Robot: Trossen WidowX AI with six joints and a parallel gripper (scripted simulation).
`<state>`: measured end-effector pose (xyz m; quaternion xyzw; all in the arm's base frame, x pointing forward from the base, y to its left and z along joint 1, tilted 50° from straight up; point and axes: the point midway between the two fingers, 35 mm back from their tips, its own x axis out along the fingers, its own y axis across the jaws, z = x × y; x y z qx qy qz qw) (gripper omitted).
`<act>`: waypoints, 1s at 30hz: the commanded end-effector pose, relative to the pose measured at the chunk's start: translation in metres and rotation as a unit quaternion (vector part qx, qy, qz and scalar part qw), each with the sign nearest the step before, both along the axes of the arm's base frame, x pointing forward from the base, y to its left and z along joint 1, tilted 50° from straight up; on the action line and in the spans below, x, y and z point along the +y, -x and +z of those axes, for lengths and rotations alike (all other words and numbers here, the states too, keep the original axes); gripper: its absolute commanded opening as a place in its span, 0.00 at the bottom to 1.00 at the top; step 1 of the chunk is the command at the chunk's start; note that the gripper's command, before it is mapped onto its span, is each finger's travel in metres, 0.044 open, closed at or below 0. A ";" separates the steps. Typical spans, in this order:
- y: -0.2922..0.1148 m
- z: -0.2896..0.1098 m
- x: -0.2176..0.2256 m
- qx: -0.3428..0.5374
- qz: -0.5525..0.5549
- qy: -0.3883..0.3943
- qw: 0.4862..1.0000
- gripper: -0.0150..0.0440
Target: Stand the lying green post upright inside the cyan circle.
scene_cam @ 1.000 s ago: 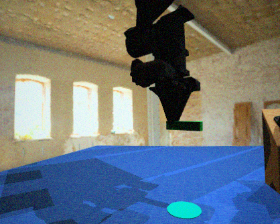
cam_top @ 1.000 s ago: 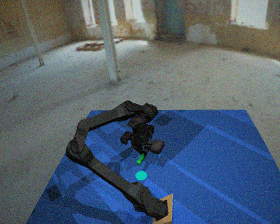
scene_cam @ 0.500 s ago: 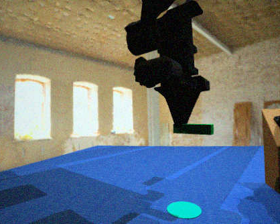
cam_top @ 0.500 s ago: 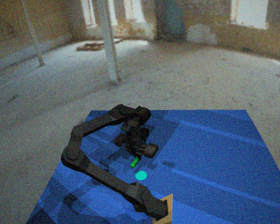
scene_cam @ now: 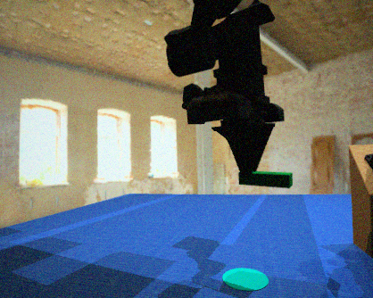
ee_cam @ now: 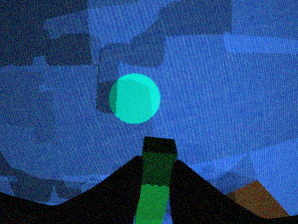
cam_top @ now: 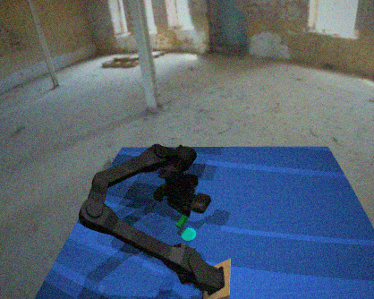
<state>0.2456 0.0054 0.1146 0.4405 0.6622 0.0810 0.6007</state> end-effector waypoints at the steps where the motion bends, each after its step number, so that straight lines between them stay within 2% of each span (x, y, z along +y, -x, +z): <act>1: 0.004 -0.004 0.003 0.008 0.004 0.013 1.000 0.29; 30: 0.015 -0.021 0.010 0.022 0.016 0.106 0.994 0.29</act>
